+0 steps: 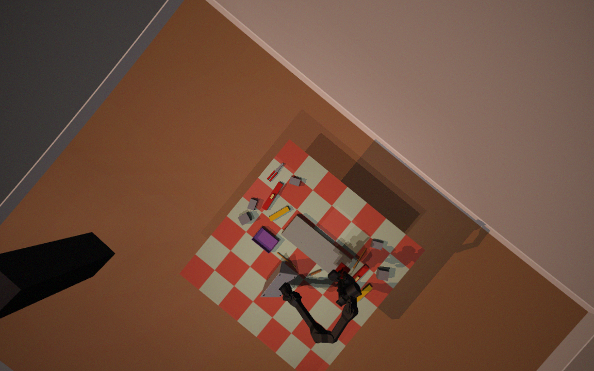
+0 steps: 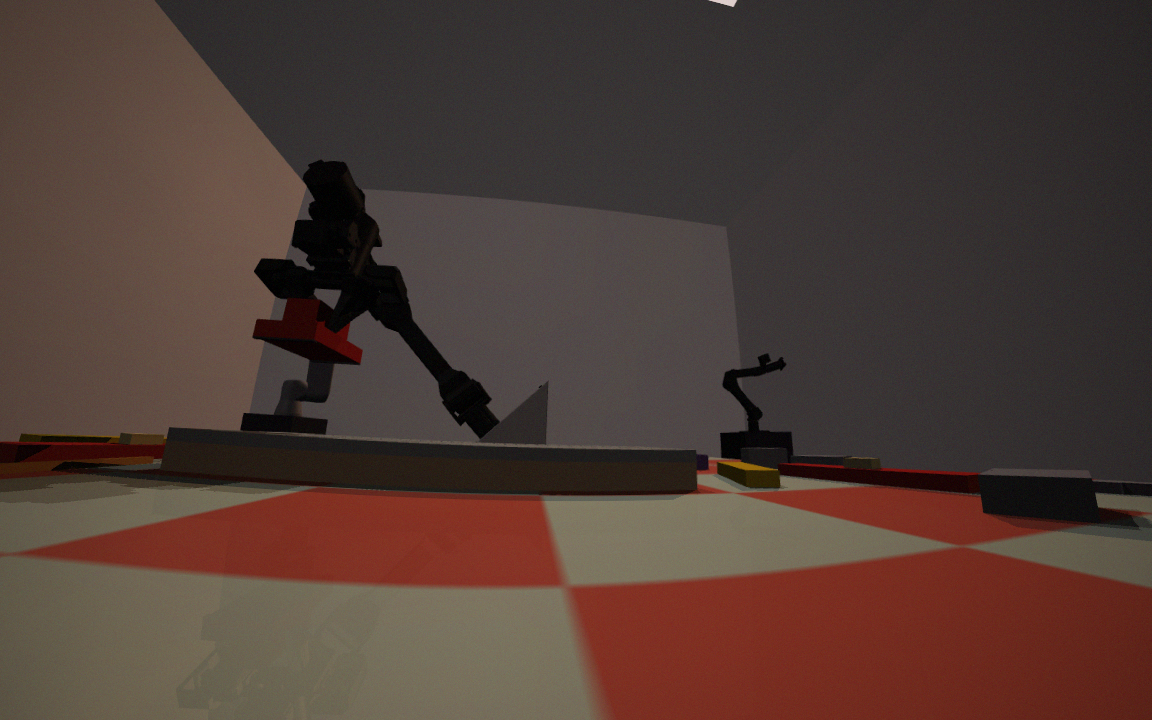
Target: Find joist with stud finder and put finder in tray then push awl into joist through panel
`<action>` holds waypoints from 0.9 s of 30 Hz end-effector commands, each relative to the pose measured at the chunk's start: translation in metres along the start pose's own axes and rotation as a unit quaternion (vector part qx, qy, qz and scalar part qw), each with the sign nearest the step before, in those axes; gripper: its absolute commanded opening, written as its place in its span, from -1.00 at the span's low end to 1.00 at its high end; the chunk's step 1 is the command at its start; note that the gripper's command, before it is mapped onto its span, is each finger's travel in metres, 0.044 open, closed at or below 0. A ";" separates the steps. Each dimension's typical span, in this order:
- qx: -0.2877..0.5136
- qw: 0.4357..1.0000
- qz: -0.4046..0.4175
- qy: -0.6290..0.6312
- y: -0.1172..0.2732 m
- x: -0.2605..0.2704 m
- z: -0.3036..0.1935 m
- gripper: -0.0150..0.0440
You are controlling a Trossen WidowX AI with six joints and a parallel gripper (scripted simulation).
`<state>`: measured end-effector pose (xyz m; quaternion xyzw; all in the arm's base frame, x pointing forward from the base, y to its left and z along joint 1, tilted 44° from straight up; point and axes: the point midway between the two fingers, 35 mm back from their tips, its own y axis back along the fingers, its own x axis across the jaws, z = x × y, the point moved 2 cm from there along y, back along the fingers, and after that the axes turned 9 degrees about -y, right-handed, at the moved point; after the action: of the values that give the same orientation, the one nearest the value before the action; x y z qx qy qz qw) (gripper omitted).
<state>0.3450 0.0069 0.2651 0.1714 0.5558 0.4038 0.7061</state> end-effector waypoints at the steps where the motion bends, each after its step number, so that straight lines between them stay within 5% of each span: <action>1: 0.000 0.999 0.025 0.043 0.000 0.036 0.007 -0.49; 27: -0.005 0.916 0.162 0.368 0.021 0.297 -0.041 -0.49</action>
<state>0.3325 0.2114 0.1002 0.1077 0.7193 0.5395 0.4242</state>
